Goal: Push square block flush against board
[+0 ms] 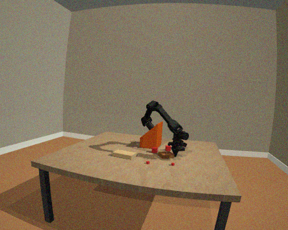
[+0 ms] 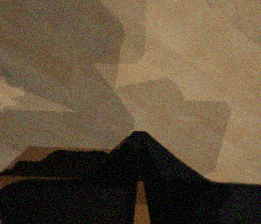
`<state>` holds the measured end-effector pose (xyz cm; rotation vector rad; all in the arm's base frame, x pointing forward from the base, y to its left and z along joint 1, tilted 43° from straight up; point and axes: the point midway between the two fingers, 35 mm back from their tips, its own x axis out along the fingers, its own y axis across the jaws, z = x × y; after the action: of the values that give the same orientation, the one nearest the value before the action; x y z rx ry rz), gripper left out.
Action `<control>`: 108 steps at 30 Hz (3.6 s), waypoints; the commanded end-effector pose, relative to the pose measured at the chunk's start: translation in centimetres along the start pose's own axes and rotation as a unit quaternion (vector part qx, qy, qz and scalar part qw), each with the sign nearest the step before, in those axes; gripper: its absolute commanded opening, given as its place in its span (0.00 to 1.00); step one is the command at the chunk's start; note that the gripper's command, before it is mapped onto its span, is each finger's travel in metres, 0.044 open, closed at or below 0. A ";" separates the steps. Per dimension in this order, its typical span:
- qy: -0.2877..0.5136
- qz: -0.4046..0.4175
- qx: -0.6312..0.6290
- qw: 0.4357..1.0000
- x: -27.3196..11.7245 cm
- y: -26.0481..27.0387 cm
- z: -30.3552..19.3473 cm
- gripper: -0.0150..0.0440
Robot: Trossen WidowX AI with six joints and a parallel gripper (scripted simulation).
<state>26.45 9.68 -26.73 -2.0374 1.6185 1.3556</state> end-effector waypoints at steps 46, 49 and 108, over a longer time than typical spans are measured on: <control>0.004 -0.001 -0.001 1.000 -0.1 0.2 -7.0 0.25; 0.005 -0.001 -0.001 1.000 -0.1 0.3 -7.4 0.25; 0.005 0.000 -0.001 1.000 -5.5 0.6 -5.3 0.25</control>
<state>28.14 7.57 -21.21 -2.0461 1.6581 1.3695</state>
